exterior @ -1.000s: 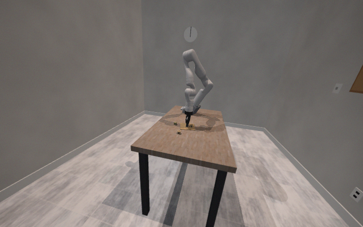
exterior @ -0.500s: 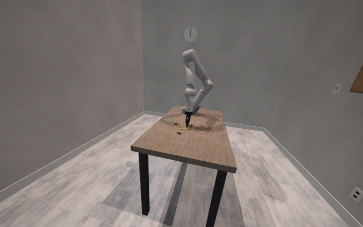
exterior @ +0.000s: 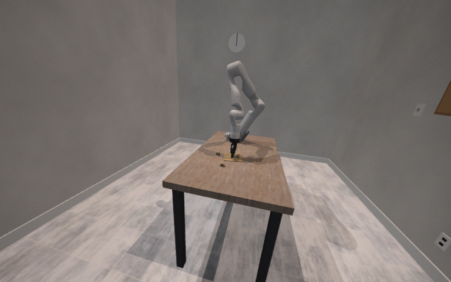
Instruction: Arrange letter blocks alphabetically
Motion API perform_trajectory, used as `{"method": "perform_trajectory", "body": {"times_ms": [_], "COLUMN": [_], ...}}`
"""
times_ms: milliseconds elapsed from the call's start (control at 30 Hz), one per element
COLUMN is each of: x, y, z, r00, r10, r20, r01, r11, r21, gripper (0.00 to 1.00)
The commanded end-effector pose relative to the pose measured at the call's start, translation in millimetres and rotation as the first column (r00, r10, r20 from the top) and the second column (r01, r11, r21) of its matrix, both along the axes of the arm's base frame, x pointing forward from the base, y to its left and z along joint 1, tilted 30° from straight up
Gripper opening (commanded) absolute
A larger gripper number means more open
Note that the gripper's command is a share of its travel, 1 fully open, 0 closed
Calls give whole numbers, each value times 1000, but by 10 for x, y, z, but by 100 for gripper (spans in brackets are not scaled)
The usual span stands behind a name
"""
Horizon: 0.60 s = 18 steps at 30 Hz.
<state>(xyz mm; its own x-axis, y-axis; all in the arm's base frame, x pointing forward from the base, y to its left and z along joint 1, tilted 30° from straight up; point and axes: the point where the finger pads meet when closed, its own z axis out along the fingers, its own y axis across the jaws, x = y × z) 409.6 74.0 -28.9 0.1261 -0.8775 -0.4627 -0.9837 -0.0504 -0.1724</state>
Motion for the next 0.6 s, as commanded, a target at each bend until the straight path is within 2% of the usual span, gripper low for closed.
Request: {"method": "perform_trajectory", "body": {"times_ms": [0, 200, 567], "x": [4, -10, -84], "y": [-19, -71, -340], "z": [25, 120, 612], "r00": [1000, 1000, 1000], "r10": [-2, -2, -2], "r20": [2, 2, 2], "r01": [2, 2, 2], "r11": [1000, 1000, 1000], "r21": [0, 0, 0], "gripper": [41, 41, 41]}}
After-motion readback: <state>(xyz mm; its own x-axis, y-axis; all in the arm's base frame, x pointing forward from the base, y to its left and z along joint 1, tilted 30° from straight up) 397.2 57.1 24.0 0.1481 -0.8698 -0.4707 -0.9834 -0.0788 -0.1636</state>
